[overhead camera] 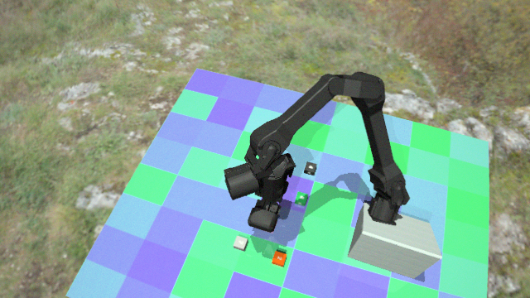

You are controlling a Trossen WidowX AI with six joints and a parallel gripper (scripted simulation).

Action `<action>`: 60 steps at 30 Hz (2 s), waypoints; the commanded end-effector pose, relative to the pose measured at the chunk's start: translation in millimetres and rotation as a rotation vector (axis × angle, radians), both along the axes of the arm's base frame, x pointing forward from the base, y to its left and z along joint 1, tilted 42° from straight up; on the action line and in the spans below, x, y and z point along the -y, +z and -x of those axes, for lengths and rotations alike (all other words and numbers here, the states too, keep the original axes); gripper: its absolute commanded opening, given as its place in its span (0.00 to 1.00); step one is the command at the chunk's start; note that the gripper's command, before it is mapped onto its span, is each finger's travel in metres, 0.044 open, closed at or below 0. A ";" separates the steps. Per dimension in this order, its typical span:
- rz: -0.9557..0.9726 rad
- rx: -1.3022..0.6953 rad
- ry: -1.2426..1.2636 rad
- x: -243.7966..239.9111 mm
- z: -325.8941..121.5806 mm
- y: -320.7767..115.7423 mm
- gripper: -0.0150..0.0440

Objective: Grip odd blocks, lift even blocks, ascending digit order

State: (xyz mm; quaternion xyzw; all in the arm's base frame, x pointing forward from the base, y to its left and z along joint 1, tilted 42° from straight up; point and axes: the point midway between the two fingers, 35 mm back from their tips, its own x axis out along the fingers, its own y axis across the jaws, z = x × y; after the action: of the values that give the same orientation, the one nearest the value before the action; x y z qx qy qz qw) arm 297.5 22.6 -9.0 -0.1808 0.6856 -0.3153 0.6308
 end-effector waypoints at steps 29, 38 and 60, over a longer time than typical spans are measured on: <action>-0.007 0.001 -0.005 -25.9 42.3 -123.6 0.93; -0.006 0.002 -0.005 -16.6 44.0 -134.5 0.93; -0.005 0.001 -0.005 -3.6 47.4 -149.0 0.58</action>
State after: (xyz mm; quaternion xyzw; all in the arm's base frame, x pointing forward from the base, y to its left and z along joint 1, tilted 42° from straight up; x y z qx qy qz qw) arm 250.0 26.9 -157.8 -0.1740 0.6866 -0.3166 0.6309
